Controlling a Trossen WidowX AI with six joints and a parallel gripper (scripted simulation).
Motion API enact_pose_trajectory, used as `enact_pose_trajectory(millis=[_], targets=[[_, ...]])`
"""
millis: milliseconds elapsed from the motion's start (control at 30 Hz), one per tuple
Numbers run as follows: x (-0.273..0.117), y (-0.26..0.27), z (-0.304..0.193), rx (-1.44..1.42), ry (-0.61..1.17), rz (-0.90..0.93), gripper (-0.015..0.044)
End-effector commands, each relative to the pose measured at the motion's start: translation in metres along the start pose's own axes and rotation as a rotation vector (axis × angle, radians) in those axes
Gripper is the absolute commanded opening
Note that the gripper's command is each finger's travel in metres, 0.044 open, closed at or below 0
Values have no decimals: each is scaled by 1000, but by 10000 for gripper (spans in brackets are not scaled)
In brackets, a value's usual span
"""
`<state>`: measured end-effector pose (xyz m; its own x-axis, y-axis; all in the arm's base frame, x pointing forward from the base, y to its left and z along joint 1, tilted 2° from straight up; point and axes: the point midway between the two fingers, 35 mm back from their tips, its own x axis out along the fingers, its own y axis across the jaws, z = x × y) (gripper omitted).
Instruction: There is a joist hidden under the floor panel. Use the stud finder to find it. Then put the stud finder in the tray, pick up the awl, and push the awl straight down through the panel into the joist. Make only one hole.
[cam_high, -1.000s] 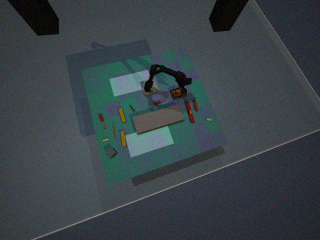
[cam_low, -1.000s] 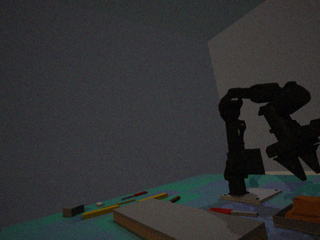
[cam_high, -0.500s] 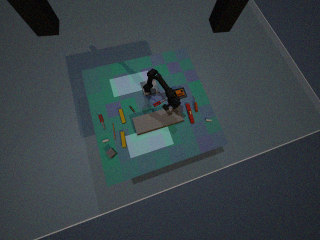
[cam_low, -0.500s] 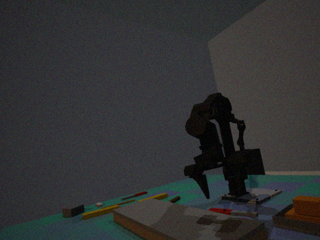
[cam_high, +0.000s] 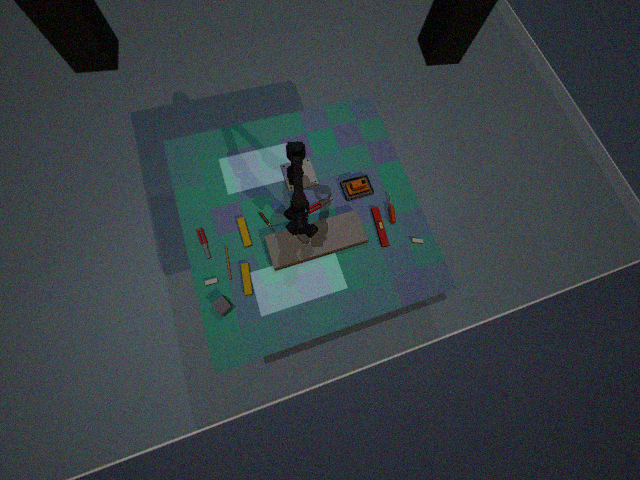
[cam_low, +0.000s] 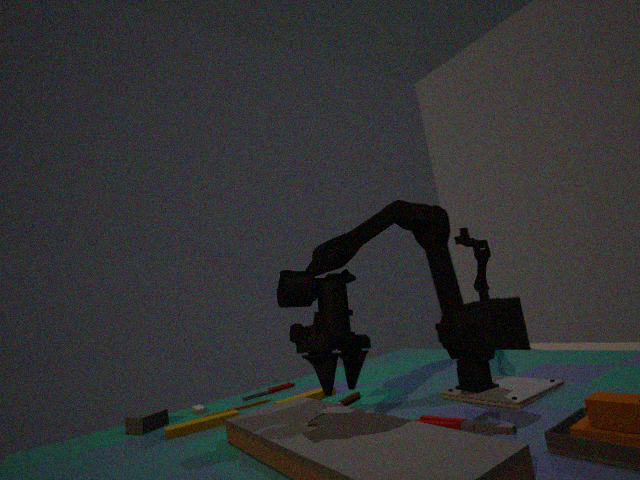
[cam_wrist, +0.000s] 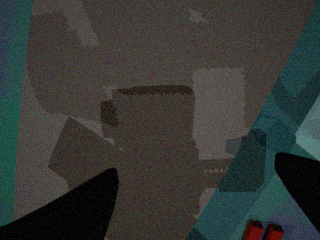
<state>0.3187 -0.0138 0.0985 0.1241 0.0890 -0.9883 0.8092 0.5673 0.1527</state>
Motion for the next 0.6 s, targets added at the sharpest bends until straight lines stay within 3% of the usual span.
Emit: enact_pose_trajectory(millis=[0, 400, 567], targets=[[-3, -57, 43, 455, -28, -25, 440], [-13, -219, 90, 1617, -94, -57, 440], [-13, -228, 89, 1681, -97, -59, 440]])
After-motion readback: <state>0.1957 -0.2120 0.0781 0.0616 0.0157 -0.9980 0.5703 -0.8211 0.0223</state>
